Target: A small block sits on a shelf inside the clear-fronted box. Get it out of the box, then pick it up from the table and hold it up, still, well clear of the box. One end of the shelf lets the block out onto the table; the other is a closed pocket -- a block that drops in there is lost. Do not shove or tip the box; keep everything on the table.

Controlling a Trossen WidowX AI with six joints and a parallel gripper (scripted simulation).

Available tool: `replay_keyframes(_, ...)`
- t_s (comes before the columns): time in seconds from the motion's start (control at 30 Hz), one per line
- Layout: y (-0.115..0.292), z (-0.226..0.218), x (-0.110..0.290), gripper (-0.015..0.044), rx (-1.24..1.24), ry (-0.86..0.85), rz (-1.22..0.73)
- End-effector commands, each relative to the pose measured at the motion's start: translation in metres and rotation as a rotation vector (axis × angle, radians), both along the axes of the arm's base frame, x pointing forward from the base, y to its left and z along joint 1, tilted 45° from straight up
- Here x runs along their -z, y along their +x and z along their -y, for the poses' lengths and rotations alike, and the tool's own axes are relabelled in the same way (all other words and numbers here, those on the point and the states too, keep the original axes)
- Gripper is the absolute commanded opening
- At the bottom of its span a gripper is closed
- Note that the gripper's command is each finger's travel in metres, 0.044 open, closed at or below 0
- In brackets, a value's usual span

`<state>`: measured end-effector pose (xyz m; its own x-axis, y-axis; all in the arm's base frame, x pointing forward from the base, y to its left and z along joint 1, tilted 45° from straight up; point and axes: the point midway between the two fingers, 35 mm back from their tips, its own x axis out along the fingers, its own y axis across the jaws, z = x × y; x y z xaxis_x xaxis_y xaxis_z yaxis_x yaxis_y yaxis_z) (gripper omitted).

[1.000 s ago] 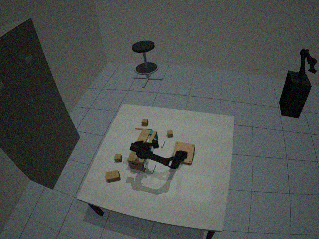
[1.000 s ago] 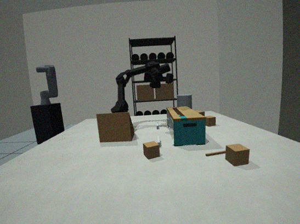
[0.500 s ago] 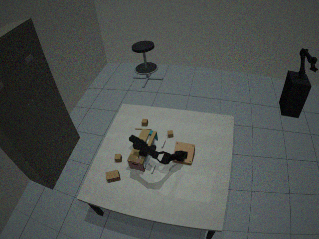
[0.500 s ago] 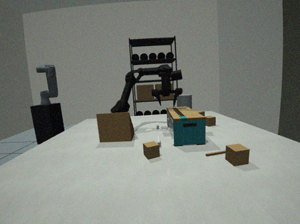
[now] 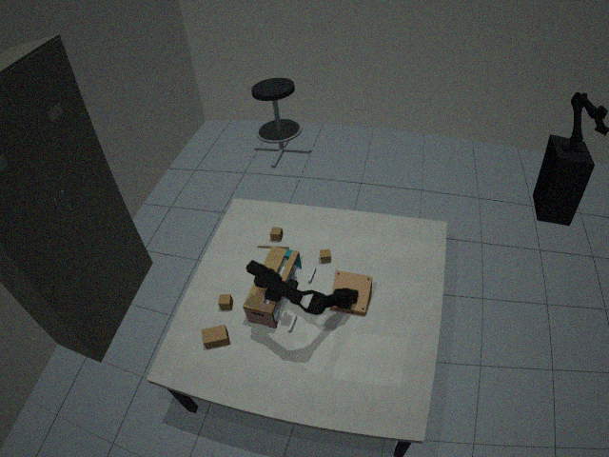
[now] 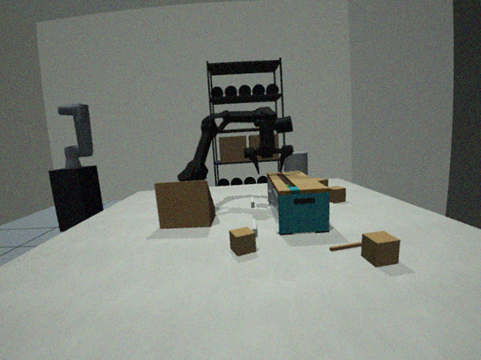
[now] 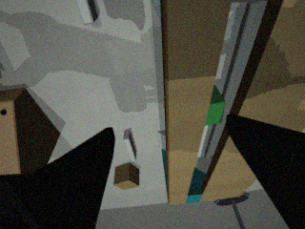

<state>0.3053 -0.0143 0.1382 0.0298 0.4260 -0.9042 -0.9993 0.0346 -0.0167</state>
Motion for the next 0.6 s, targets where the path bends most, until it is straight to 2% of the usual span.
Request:
replay_keyframes(0.0,0.000,-0.006,0.005,0.0400,0.002,0.003,-0.003)
replay_keyframes(0.57,0.001,-0.025,0.025,0.0400,0.002,0.004,-0.002)
